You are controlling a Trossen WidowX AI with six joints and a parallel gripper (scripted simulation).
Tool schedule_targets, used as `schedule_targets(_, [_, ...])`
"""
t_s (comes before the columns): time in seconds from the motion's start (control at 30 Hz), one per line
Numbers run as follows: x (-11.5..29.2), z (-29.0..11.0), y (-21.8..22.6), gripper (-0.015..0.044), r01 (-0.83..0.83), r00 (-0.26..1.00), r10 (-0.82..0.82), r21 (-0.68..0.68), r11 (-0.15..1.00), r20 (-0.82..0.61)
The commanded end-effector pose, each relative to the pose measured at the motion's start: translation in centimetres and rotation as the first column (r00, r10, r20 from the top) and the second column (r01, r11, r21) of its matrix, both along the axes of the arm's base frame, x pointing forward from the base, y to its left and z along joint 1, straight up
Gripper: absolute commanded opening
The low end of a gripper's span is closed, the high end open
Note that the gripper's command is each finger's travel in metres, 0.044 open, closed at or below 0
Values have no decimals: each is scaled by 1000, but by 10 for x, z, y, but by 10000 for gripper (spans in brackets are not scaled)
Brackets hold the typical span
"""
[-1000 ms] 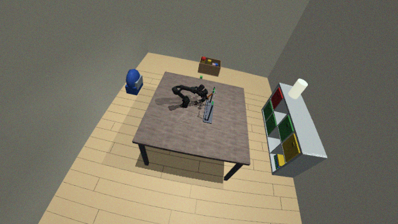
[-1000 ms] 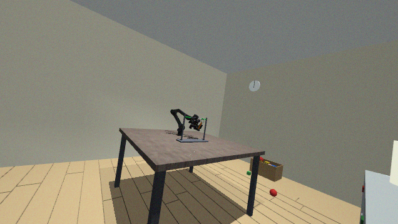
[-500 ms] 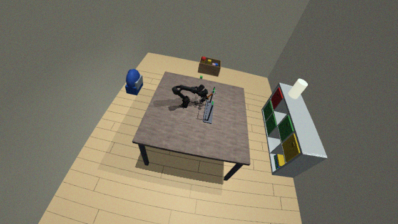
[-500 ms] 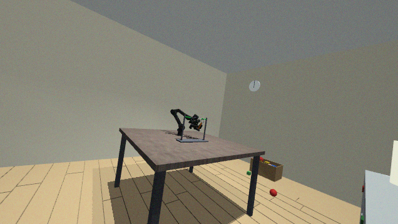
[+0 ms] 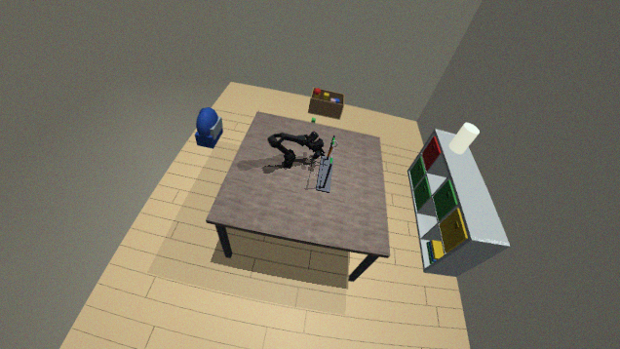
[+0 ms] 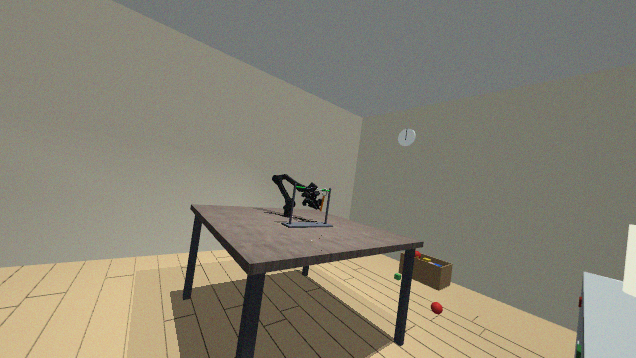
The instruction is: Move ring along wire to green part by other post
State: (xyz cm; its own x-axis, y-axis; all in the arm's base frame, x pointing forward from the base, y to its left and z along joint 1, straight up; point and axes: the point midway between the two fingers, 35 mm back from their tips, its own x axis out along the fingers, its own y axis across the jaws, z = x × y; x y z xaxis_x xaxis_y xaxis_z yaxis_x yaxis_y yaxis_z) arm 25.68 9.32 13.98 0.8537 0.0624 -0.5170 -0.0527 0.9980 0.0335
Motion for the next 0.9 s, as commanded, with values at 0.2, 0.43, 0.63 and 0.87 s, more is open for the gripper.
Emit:
schedule_targets(0.2, [-24, 16, -1, 160, 9, 1000, -9, 5, 1000, 2])
schedule_targets(0.43, [-41, 25, -4, 160, 11, 1000, -11, 4, 1000, 3])
schedule_targets(0.63, [-41, 25, -4, 160, 11, 1000, -11, 4, 1000, 3])
schedule_targets(0.87, [-41, 25, -4, 160, 11, 1000, -11, 4, 1000, 3])
